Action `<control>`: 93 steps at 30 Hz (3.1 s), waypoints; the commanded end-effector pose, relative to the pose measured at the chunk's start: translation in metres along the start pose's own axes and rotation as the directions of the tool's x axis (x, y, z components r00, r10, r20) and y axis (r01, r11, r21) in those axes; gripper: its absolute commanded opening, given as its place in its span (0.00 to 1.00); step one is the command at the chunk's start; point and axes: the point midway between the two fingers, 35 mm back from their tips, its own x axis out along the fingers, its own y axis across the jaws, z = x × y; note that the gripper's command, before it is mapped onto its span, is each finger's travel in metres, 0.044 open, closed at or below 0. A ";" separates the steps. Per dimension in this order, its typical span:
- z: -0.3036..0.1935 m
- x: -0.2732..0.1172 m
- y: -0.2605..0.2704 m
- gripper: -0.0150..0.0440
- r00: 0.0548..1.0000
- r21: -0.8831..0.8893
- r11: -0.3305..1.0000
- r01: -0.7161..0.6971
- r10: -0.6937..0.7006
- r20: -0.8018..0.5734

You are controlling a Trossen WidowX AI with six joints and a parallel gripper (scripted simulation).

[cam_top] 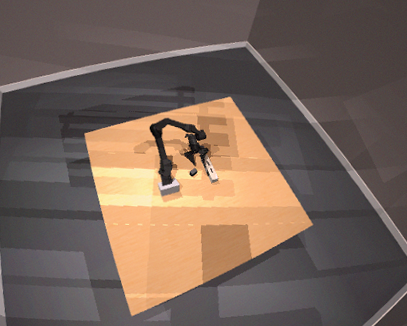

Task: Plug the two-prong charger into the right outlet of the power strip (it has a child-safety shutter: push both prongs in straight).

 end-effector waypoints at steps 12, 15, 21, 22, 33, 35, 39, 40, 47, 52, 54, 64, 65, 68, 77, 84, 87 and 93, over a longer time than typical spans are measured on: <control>-0.023 0.025 0.002 1.00 0.965 -0.024 0.966 -0.259 0.257 -0.051; -0.027 0.028 0.002 1.00 0.950 -0.024 0.950 -0.310 0.309 -0.048; -0.034 0.033 0.003 1.00 0.913 -0.023 0.913 -0.408 0.407 -0.030; -0.035 0.034 0.003 1.00 0.906 -0.022 0.905 -0.424 0.423 -0.025; -0.044 0.039 0.004 1.00 0.813 -0.024 0.815 -0.579 0.580 0.055; -0.045 0.040 0.004 1.00 0.793 -0.025 0.797 -0.604 0.604 0.075; -0.047 0.040 0.004 1.00 0.753 -0.030 0.760 -0.649 0.648 0.120; -0.048 0.040 0.004 1.00 0.742 -0.031 0.751 -0.660 0.657 0.132; -0.050 0.039 0.001 1.00 0.664 -0.045 0.689 -0.723 0.712 0.226; -0.052 0.038 -0.002 1.00 0.606 -0.059 0.649 -0.758 0.736 0.301; -0.052 0.038 -0.003 1.00 0.591 -0.063 0.639 -0.766 0.740 0.322; -0.049 0.042 0.003 1.00 0.589 -0.064 0.638 -0.767 0.740 0.325; -0.048 0.043 0.005 1.00 0.588 -0.064 0.638 -0.767 0.740 0.325; -0.046 0.046 0.008 1.00 0.588 -0.064 0.638 -0.768 0.741 0.325; -0.041 0.052 0.015 1.00 0.589 -0.064 0.639 -0.767 0.740 0.325; -0.037 0.059 0.023 1.00 0.589 -0.063 0.639 -0.767 0.739 0.325; -0.035 0.061 0.027 1.00 0.589 -0.064 0.639 -0.767 0.740 0.326; -0.031 0.067 0.034 1.00 0.588 -0.064 0.638 -0.767 0.740 0.326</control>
